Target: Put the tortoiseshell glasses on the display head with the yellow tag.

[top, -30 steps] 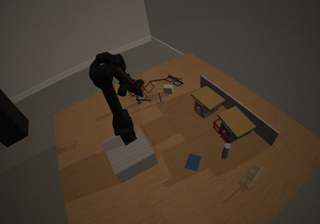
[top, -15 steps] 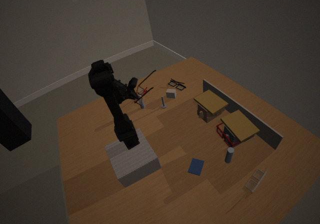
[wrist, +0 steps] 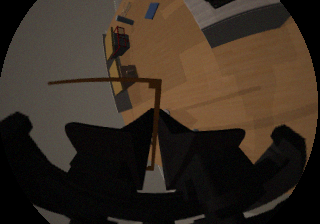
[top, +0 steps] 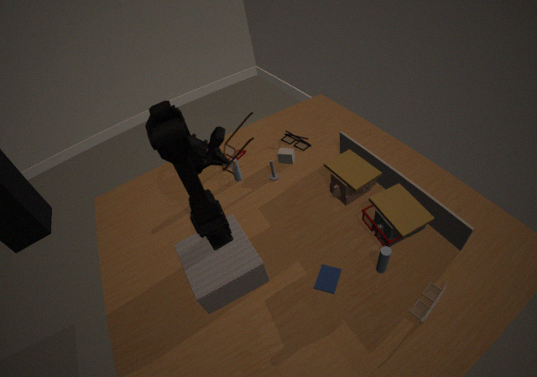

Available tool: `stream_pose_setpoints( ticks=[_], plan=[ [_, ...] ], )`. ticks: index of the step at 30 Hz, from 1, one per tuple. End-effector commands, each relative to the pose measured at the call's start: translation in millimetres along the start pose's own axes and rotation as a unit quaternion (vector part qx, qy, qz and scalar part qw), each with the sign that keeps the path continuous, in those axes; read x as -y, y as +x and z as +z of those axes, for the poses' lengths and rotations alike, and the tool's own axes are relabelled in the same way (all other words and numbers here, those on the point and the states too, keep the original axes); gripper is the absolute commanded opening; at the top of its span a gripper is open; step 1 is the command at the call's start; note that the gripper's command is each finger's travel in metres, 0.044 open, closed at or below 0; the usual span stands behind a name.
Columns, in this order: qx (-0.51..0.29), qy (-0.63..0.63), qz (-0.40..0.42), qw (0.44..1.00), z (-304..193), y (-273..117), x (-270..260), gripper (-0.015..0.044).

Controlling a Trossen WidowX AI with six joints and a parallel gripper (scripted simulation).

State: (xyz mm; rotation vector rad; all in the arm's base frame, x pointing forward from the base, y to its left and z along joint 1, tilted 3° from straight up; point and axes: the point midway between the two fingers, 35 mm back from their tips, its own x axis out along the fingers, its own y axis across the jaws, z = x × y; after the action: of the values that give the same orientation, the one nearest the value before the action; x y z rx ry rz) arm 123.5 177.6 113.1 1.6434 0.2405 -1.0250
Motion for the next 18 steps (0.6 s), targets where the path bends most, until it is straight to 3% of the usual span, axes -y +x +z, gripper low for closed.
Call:
stream_pose_setpoints(
  ticks=[1,18],
  plan=[
    [0.0,0.001,-0.001,1.0,-0.2,-0.1,0.4,0.0],
    [0.003,0.013,-0.002,1.0,-0.1,1.0,-0.1,0.0]
  ],
)
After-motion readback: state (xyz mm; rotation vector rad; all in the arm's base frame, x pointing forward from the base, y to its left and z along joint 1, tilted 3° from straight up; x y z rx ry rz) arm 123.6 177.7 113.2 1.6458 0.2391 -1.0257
